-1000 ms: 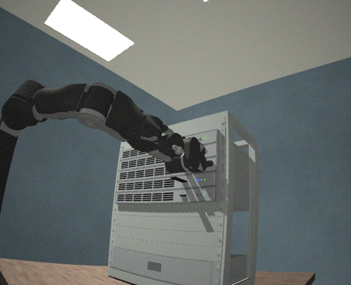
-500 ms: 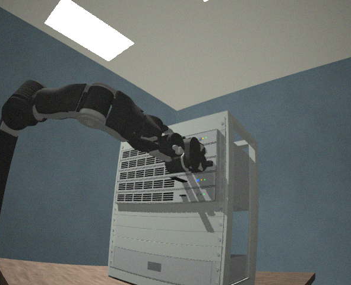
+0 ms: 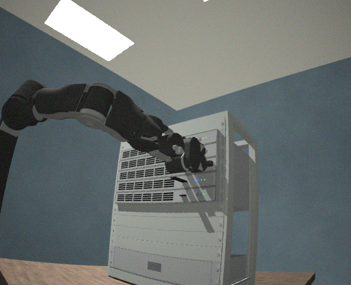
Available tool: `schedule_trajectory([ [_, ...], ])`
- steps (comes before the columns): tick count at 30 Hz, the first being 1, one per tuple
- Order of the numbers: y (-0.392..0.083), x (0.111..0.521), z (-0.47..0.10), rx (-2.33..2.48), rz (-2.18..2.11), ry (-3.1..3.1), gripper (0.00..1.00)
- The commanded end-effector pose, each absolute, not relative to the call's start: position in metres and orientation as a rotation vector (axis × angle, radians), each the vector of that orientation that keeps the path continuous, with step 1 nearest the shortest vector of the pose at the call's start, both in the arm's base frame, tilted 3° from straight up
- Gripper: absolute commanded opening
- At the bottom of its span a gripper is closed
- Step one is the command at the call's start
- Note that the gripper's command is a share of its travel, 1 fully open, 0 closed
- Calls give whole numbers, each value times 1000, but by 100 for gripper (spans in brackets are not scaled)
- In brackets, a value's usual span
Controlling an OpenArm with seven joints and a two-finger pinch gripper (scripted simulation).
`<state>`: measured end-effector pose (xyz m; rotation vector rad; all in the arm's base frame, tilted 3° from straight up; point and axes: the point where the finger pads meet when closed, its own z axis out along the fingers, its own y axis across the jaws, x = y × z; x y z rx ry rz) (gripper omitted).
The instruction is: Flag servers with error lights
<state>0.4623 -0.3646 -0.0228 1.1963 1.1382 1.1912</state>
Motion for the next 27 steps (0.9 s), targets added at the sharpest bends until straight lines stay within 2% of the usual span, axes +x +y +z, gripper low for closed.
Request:
schedule_trajectory([
  [1,-363,464,-22,1198,1190,1139,0],
  [20,-363,464,-22,1198,1190,1138,0],
  [27,-364,450,-22,1198,1186,1136,0],
])
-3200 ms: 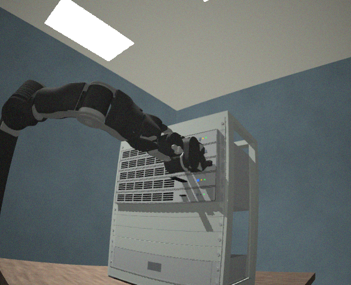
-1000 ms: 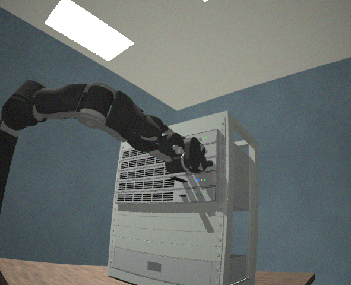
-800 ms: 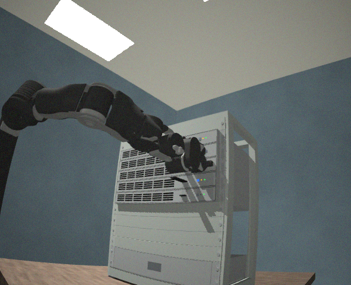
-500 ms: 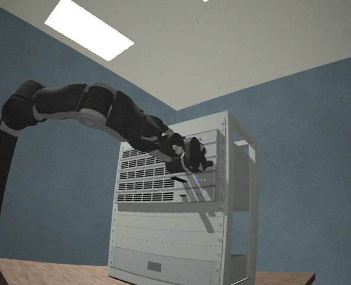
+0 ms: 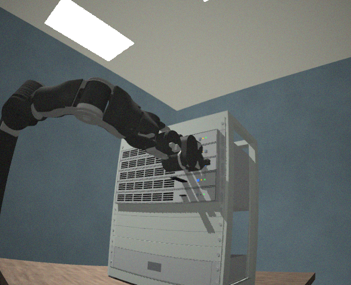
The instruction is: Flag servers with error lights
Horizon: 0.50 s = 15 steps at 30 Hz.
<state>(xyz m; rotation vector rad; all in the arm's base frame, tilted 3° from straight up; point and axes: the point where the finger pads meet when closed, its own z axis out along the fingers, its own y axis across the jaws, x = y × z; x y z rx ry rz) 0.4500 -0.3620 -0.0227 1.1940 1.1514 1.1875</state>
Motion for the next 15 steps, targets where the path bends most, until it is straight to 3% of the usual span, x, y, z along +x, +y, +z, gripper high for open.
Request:
schedule_trajectory([
  [1,-364,450,-22,1198,1186,1136,0],
  [15,-360,385,-23,1189,1192,1126,0],
])
